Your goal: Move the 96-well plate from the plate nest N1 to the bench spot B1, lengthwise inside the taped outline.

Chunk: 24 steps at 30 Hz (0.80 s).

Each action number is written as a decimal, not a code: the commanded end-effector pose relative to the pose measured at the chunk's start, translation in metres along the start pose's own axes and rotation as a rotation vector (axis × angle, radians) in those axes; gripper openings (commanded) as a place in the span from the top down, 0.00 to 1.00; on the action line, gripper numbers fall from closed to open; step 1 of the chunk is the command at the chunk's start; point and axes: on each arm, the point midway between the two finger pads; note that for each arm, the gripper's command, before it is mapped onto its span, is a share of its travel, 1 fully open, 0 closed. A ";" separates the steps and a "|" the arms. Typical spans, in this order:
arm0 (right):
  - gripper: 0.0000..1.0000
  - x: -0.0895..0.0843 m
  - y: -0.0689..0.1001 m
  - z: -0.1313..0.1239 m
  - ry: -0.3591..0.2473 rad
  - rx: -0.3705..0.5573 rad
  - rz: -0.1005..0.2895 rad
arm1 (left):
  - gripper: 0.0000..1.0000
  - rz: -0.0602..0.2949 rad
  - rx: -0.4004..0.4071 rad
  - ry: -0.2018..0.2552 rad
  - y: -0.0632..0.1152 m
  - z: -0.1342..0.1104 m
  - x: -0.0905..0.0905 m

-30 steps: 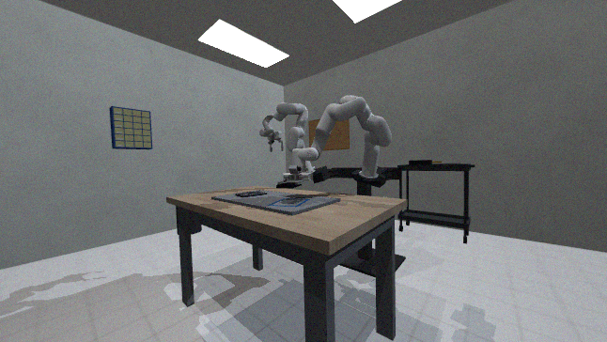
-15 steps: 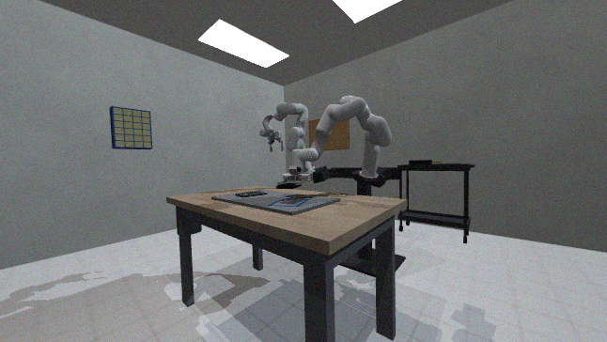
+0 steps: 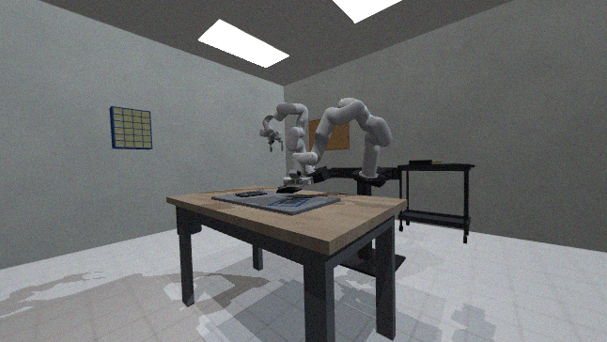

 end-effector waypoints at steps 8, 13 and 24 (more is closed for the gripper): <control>0.00 0.000 0.001 -0.001 0.000 0.003 0.000 | 1.00 -0.003 0.000 0.003 -0.001 -0.001 0.014; 0.00 0.000 0.001 -0.001 0.000 0.003 0.000 | 1.00 -0.003 0.000 0.003 -0.001 -0.001 0.022; 0.00 0.000 0.001 -0.001 0.000 0.003 0.000 | 1.00 -0.003 0.000 0.003 -0.001 -0.002 0.039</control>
Point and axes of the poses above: on each arm, the point midway between the two finger pads, its own y axis back along the fingers, its own z axis across the jaws, x = y × z, and after that the axes turned 1 degree about -y, right-handed
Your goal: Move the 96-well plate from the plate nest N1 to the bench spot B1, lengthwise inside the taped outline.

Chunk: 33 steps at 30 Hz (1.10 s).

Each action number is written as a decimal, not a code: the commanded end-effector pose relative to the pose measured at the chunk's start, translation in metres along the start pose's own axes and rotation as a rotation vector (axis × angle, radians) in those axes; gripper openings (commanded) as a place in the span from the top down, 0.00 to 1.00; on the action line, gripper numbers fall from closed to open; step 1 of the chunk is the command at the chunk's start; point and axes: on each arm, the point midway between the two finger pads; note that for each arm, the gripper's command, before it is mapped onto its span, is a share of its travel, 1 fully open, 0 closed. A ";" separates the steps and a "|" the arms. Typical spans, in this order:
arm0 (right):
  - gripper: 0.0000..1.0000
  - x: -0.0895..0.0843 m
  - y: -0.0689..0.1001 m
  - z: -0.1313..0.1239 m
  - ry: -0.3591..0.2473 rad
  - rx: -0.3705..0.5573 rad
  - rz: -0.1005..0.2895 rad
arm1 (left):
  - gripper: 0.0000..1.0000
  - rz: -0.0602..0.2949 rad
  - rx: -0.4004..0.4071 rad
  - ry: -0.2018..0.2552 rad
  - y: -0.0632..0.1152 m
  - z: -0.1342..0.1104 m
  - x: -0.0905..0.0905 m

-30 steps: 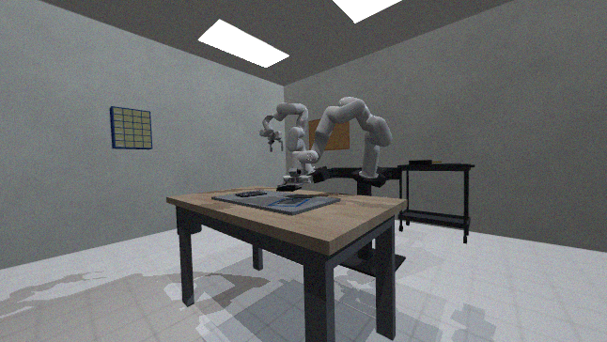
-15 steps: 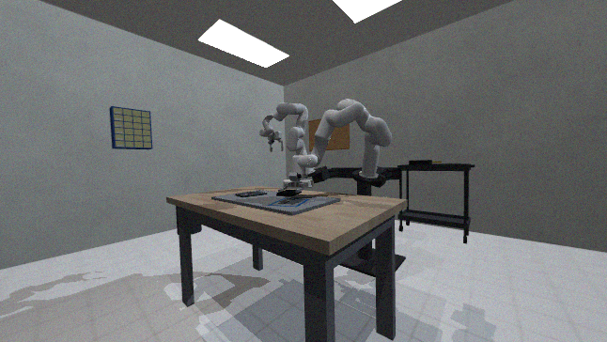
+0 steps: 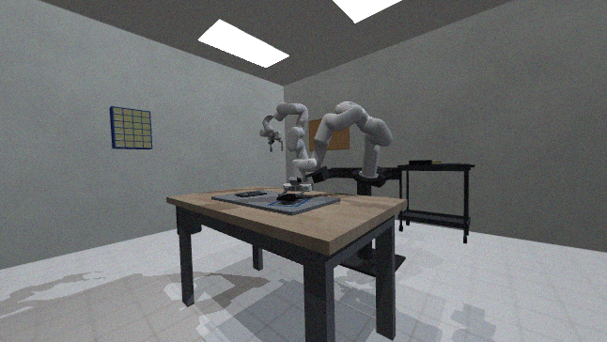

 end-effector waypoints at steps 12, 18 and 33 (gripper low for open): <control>0.00 0.000 0.001 -0.001 0.000 0.003 0.000 | 1.00 -0.003 0.000 0.003 -0.001 -0.001 0.005; 0.00 0.000 0.001 -0.001 0.000 0.003 0.000 | 1.00 -0.003 0.000 0.003 -0.001 -0.001 0.005; 0.00 0.000 0.001 -0.001 0.000 0.003 0.000 | 1.00 -0.003 0.000 0.003 -0.001 -0.001 0.005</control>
Point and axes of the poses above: on each arm, the point midway between the two finger pads, its own y axis back along the fingers, its own z axis across the jaws, x = y × z, and after that the axes turned 1 degree about -y, right-handed
